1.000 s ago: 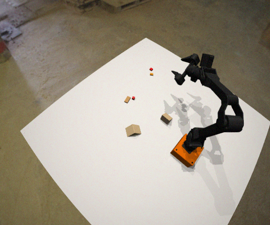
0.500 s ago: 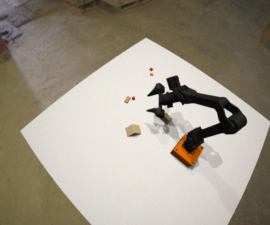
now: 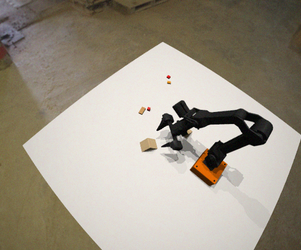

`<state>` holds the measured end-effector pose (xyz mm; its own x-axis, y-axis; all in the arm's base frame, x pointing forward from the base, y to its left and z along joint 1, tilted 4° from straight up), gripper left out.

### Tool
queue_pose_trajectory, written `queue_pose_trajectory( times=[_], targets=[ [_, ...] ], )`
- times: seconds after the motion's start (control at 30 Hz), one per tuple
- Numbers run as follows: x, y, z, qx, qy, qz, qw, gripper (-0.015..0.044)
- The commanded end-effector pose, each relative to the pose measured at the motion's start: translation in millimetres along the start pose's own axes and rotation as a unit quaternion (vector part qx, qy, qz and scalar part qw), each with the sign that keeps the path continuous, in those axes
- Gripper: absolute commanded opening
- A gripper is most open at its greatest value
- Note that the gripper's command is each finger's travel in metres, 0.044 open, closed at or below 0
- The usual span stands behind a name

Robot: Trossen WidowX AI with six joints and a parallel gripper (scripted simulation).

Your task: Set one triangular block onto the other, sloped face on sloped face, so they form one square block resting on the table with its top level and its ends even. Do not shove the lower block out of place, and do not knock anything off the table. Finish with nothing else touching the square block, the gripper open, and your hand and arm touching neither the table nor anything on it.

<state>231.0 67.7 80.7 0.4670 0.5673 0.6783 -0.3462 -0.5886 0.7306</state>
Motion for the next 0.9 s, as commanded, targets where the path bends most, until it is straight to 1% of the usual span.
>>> queue_pose_trajectory(
  times=[0.0,0.47,0.83,0.87],
  targets=[
    [-1,-15,2,0.003,-0.004,-0.005,1.000,0.0440],
    [-7,-81,6,0.003,-0.004,-0.003,1.000,0.0440],
    [-7,-85,4,0.003,-0.004,-0.002,1.000,0.0440],
    [-7,-84,3,0.005,-0.002,-0.002,1.000,0.0414]
  ],
)
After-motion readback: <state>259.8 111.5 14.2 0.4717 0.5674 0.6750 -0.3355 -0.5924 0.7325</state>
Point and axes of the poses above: the point midway between the two fingers, 35 mm back from their tips, its own y axis back along the fingers, its own z axis across the jaws, x = y × z, the point moved 6 cm from there along y, back along the fingers, and after that the axes turned 13 degrees about -y, right-handed, at the moved point
